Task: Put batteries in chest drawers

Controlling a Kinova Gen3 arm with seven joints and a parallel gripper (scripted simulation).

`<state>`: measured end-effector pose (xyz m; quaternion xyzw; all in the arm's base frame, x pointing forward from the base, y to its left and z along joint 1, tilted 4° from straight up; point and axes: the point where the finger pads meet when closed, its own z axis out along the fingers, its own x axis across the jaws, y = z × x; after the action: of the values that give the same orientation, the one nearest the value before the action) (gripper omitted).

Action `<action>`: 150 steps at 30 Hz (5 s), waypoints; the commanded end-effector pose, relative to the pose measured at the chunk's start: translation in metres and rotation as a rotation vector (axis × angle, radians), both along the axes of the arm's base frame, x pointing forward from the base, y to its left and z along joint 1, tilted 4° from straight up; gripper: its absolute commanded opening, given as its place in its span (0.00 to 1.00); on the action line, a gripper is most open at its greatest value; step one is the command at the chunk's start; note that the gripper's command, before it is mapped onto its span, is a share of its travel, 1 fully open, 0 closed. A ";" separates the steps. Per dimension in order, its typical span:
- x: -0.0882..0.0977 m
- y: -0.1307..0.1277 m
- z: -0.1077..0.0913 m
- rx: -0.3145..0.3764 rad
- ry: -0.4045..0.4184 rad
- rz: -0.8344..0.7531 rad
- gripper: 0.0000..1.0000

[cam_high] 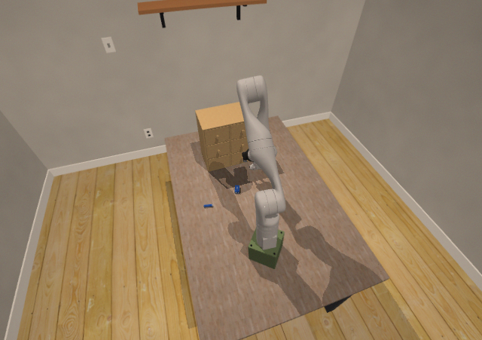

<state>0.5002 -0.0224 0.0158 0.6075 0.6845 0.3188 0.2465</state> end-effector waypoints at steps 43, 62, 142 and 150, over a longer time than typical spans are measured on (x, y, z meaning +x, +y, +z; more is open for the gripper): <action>0.035 0.008 -0.057 0.000 -0.002 0.000 0.67; 0.038 0.008 -0.063 0.000 -0.002 0.000 0.67; 0.073 0.013 -0.060 0.000 -0.002 0.000 0.67; 0.073 0.013 -0.060 0.000 -0.002 0.000 0.67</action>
<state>0.5723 -0.0092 -0.0454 0.6076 0.6846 0.3187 0.2464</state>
